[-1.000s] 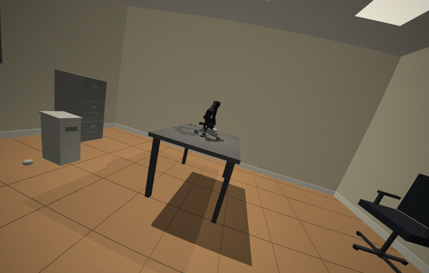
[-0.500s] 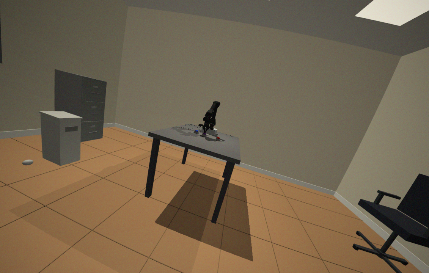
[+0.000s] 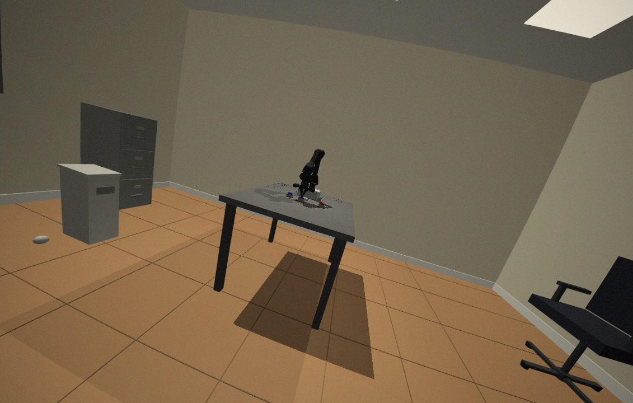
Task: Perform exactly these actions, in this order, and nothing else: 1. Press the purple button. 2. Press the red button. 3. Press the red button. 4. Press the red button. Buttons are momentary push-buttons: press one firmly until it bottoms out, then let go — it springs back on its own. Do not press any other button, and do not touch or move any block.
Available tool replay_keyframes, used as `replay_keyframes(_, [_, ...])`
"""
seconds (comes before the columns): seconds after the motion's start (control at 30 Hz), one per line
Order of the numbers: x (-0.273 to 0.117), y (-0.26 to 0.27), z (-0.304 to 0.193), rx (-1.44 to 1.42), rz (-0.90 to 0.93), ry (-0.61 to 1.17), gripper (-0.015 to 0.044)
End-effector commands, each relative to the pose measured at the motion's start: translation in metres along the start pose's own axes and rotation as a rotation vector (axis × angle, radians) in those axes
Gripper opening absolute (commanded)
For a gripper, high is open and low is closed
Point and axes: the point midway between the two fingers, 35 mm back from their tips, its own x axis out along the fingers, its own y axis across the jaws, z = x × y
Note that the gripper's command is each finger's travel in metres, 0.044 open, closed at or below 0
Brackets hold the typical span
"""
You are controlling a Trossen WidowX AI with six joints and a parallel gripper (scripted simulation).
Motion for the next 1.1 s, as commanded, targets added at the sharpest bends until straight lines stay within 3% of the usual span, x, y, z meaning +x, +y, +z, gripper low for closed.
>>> replay_keyframes(0.0, [0.002,0.0,-0.003,-0.001,-0.002,0.011,0.002])
replay_keyframes(0.47, [-0.035,0.0,-0.002,-0.001,-0.002,0.011,0.002])
replay_keyframes(0.63, [-0.092,0.0,-0.001,-0.001,-0.002,0.011,0.002])
replay_keyframes(0.87, [-0.095,0.002,0.0,-0.002,-0.003,0.011,0.002])
replay_keyframes(1.07, [-0.095,0.073,0.018,-0.053,-0.009,0.016,0.002])
